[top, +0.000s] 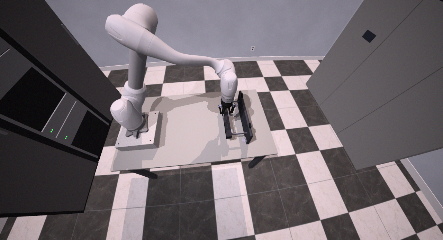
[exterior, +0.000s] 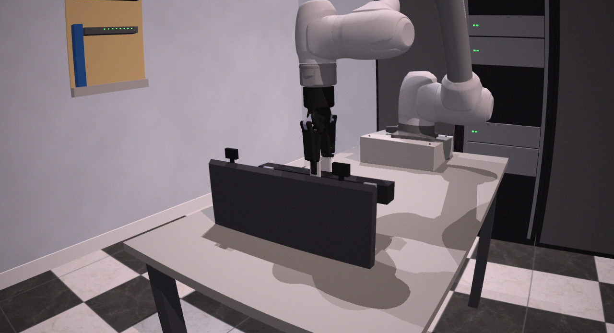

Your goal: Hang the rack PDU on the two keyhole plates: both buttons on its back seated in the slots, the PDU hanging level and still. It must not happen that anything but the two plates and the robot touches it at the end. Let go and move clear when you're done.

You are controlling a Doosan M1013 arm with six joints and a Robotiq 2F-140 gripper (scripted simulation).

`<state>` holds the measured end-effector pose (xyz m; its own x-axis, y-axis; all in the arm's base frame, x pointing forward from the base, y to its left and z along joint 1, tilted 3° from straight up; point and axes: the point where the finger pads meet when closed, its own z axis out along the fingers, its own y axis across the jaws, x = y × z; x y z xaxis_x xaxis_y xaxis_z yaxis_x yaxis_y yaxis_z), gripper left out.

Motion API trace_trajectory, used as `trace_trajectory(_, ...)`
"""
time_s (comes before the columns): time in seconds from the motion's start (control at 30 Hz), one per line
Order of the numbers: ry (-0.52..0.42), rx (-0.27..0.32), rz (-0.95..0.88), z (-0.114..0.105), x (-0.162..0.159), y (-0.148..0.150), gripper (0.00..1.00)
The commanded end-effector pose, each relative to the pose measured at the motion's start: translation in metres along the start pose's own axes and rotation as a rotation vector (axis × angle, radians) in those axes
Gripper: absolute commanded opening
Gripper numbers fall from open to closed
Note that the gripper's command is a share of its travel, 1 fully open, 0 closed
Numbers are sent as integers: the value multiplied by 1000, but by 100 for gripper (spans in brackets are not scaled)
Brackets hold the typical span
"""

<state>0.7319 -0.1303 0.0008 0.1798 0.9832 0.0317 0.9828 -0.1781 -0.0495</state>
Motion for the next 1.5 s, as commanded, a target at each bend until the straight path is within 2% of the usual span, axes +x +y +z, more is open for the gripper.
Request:
trace_trajectory(0.0, 0, 0, 0, 1, 0, 0, 0)
trace_trajectory(1.37, 0, 0, 0, 9, 0, 0, 0)
trace_trajectory(1.4, 0, 0, 0, 9, 0, 0, 100)
trace_trajectory(1.47, 0, 0, 0, 9, 0, 0, 100)
